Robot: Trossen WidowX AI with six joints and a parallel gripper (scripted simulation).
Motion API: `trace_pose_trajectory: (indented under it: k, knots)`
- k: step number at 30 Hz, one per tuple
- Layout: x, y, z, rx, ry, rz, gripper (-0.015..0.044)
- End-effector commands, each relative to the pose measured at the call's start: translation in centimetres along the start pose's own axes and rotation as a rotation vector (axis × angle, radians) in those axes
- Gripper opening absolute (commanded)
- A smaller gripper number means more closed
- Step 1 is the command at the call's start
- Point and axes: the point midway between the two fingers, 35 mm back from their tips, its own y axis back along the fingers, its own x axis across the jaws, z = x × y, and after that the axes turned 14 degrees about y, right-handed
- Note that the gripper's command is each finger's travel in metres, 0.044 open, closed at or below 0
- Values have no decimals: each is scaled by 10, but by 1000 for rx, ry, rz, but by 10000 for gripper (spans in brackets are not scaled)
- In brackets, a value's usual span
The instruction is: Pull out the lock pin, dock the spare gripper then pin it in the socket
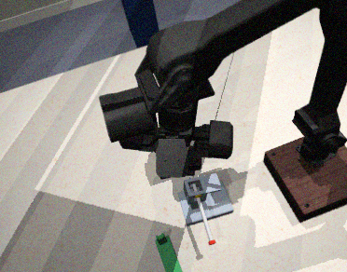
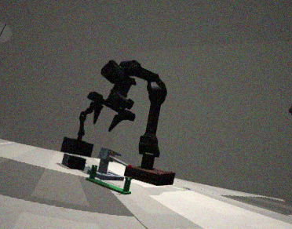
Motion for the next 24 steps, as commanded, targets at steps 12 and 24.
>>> trace_pose_trajectory:
  k: [12,24]
  knots:
    - [33,23,125,-221,360,82,300]
    - [39,-44,128,-221,357,85,300]
